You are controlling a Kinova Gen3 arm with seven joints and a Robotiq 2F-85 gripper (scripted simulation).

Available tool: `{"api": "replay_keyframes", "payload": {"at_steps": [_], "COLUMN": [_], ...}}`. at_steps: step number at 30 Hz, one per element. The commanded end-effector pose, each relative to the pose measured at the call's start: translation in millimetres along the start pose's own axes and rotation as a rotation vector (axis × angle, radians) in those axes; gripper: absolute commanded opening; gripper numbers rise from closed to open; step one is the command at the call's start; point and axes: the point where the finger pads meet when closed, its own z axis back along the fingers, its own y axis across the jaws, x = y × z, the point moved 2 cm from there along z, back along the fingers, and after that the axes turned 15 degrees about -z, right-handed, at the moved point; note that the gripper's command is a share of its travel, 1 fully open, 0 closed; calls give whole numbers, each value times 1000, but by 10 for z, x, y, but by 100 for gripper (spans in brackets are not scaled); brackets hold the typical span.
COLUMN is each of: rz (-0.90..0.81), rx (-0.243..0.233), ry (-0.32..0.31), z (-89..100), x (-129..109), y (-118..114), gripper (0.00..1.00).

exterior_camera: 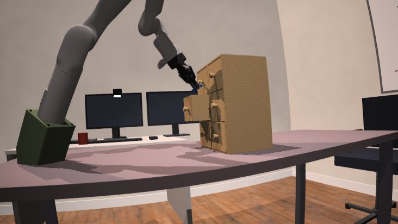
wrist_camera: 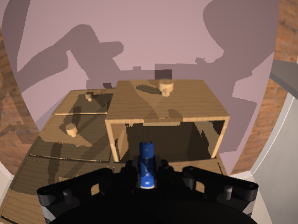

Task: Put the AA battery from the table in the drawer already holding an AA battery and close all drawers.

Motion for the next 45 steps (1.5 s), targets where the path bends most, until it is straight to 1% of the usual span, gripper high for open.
{"api": "replay_keyframes", "payload": {"at_steps": [1, 2, 3, 4, 5, 6, 7, 10, 11, 31, 45], "rz": [0, 0, 0, 0, 0, 0, 0, 0, 0, 0, 0], "rx": [1, 1, 1, 1, 1, 1, 1, 1, 1, 1, 1], "ry": [-1, -1, -1, -1, -1, -1, -1, -1, -1, -1, -1], "z": [4, 4, 4, 4, 4, 4, 4, 4, 4, 17, 154], "x": [6, 6, 6, 6, 6, 6, 6, 6, 6, -11, -176], "y": [4, 4, 4, 4, 4, 4, 4, 4, 4, 0, -45], "gripper": [17, 17, 21, 21, 25, 25, 29, 29, 100, 100, 100]}}
